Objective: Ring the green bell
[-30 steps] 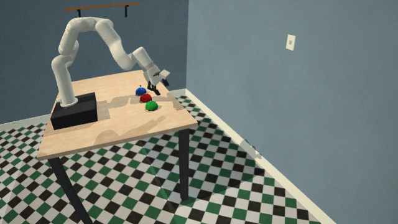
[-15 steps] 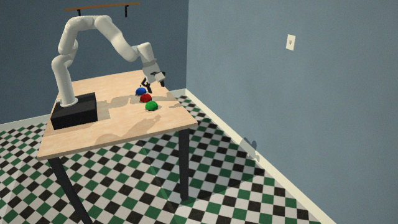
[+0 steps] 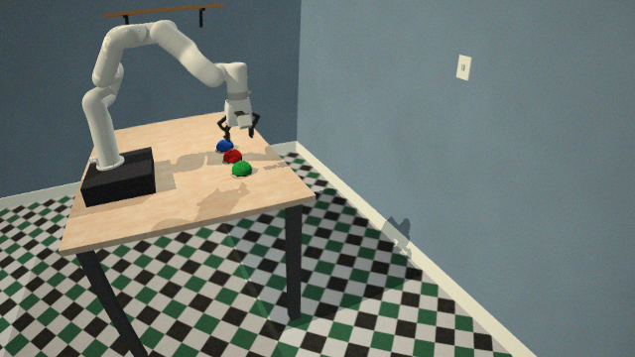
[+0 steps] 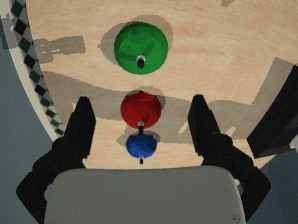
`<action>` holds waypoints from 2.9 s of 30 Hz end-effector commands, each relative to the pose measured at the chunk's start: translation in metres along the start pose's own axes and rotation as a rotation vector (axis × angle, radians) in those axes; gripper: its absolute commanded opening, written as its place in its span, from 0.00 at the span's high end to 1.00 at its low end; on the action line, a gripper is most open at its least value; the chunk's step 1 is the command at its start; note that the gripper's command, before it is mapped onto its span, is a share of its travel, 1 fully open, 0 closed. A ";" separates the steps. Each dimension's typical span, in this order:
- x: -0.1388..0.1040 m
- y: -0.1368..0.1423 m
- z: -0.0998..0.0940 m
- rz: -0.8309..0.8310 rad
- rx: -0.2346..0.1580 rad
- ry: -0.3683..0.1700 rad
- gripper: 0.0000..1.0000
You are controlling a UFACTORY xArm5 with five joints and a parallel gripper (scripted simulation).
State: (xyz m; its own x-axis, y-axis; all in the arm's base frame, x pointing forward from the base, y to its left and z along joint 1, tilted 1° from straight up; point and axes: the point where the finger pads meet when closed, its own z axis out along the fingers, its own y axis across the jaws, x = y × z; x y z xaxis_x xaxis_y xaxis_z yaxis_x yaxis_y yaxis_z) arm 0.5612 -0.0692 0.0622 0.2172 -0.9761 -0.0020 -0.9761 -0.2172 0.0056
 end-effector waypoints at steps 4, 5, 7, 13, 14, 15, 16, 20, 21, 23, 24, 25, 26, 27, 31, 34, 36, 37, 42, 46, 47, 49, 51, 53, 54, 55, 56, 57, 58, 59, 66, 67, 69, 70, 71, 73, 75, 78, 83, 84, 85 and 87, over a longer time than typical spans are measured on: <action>-0.001 0.001 -0.002 0.014 -0.015 -0.005 1.00; -0.001 0.001 -0.002 0.014 -0.015 -0.005 1.00; -0.001 0.001 -0.002 0.014 -0.015 -0.005 1.00; -0.001 0.001 -0.002 0.014 -0.015 -0.005 1.00; -0.001 0.001 -0.002 0.014 -0.015 -0.005 1.00; -0.001 0.001 -0.002 0.014 -0.015 -0.005 1.00; -0.001 0.001 -0.002 0.014 -0.015 -0.005 1.00; -0.001 0.001 -0.002 0.014 -0.015 -0.005 1.00; -0.001 0.001 -0.002 0.014 -0.015 -0.005 1.00; -0.001 0.001 -0.002 0.014 -0.015 -0.005 1.00; -0.001 0.001 -0.002 0.014 -0.015 -0.005 1.00; -0.001 0.001 -0.002 0.014 -0.015 -0.005 1.00; -0.001 0.001 -0.002 0.014 -0.015 -0.005 1.00; -0.001 0.001 -0.002 0.014 -0.015 -0.005 1.00; -0.001 0.001 -0.002 0.014 -0.015 -0.005 1.00; -0.001 0.001 -0.002 0.014 -0.015 -0.005 1.00; -0.001 0.001 -0.002 0.014 -0.015 -0.005 1.00; -0.001 0.001 -0.002 0.014 -0.015 -0.005 1.00; -0.001 0.001 -0.002 0.014 -0.015 -0.005 1.00; -0.001 0.001 -0.002 0.014 -0.015 -0.005 1.00; -0.001 0.001 -0.002 0.014 -0.015 -0.005 1.00; -0.001 0.001 -0.002 0.014 -0.015 -0.005 1.00; -0.001 0.001 -0.002 0.014 -0.015 -0.005 1.00; -0.001 0.001 -0.002 0.014 -0.015 -0.005 1.00; -0.001 0.001 -0.002 0.014 -0.015 -0.005 1.00; -0.001 0.001 -0.002 0.014 -0.015 -0.005 1.00; -0.001 0.001 -0.002 0.014 -0.015 -0.005 1.00; -0.001 0.001 -0.001 0.014 -0.015 -0.005 1.00; -0.001 0.001 -0.001 0.014 -0.015 -0.005 1.00; -0.001 0.001 0.000 0.014 -0.015 -0.005 1.00; -0.001 0.001 0.006 0.014 -0.015 -0.005 1.00; -0.001 0.001 0.007 0.014 -0.015 -0.005 1.00; -0.001 0.001 0.010 0.014 -0.015 -0.005 1.00; -0.001 0.001 0.012 0.014 -0.015 -0.005 1.00; -0.001 0.001 0.013 0.014 -0.015 -0.005 1.00; -0.001 0.001 0.013 0.014 -0.015 -0.005 1.00; -0.001 0.000 0.016 0.014 -0.015 -0.005 1.00; -0.001 0.000 0.022 0.014 -0.015 -0.005 1.00; -0.001 0.000 0.031 0.014 -0.015 -0.005 1.00; -0.001 0.000 0.033 0.014 -0.015 -0.005 1.00; -0.001 0.000 0.035 0.014 -0.015 -0.005 1.00; -0.001 -0.001 0.039 0.014 -0.015 -0.005 1.00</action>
State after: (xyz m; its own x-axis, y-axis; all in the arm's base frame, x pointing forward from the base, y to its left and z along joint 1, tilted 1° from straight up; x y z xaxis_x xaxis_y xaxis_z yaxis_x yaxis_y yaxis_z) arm 0.5594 -0.0679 0.0285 0.2036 -0.9790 -0.0085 -0.9787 -0.2038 0.0251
